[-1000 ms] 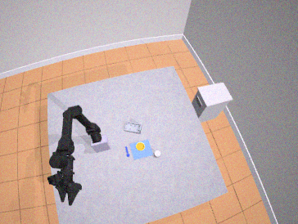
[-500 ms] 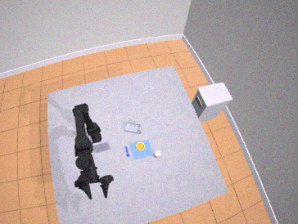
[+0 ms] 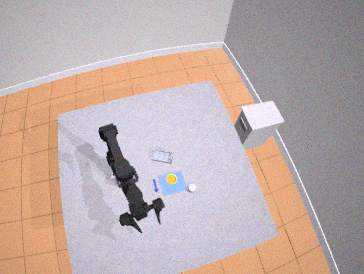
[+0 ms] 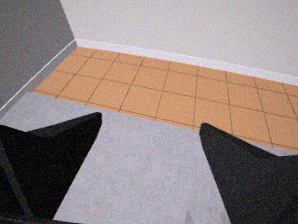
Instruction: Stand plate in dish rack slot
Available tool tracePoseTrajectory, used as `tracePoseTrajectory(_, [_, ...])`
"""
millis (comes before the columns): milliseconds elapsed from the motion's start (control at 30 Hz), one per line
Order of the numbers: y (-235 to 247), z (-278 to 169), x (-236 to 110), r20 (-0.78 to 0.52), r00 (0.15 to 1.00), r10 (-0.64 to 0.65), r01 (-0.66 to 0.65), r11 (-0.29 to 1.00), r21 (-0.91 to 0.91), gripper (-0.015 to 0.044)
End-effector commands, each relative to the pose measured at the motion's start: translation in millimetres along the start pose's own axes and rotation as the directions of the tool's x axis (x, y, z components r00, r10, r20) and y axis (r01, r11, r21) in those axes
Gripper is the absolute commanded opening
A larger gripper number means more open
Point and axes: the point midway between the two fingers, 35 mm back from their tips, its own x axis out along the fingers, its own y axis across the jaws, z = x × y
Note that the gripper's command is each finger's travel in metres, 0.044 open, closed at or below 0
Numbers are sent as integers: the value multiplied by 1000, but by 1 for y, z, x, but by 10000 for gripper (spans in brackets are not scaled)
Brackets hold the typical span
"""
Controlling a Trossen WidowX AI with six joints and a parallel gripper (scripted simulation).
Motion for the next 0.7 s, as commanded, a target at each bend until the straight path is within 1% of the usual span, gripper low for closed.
tracePoseTrajectory(0, [27,-21,4,-71,997,38,-46,993,-106,400])
tracePoseTrajectory(333, [92,-79,5,-263,959,106,-196,916,-349,400])
tracePoseTrajectory(667, [146,-146,-3,-459,880,125,-381,763,-522,400])
